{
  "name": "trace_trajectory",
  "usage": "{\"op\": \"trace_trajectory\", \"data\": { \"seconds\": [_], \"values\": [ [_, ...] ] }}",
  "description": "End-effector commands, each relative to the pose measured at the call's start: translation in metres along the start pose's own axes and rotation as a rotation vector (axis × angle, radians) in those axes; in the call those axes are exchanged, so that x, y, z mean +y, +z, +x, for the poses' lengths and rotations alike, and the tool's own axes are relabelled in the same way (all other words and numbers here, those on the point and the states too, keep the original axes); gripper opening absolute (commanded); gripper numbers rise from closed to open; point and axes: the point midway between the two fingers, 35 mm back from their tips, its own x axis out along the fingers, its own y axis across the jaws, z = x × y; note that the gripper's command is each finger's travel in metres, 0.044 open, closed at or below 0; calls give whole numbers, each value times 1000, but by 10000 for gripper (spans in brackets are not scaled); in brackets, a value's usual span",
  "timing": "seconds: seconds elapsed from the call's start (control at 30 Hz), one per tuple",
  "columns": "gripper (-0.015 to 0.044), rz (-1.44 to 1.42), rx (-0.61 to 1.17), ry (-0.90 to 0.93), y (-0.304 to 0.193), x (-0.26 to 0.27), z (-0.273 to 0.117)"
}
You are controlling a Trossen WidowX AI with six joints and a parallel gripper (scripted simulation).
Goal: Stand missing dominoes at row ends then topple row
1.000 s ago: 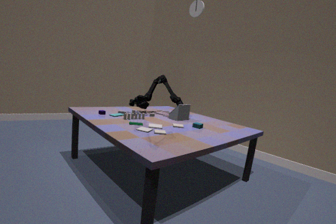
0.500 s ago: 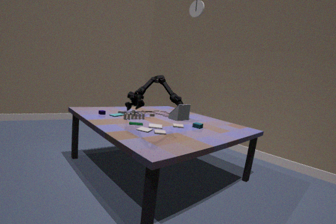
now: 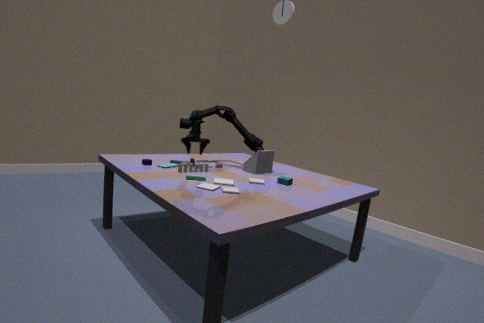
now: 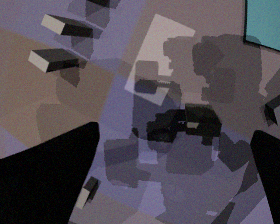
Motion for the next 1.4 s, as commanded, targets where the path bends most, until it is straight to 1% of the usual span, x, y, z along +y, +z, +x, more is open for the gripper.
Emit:
{"op": "trace_trajectory", "data": {
  "seconds": [0.0, 0.23, 0.5, 1.0, 1.37],
  "values": [
    [440, -22, 90, -112, -4, -11, -24],
    [440, -22, 90, -112, -4, -11, -22],
    [440, -22, 91, -115, -10, -18, 38],
    [440, -22, 92, -116, -12, -20, 54],
    [151, -22, 92, -116, -12, -20, 54]
  ]
}}
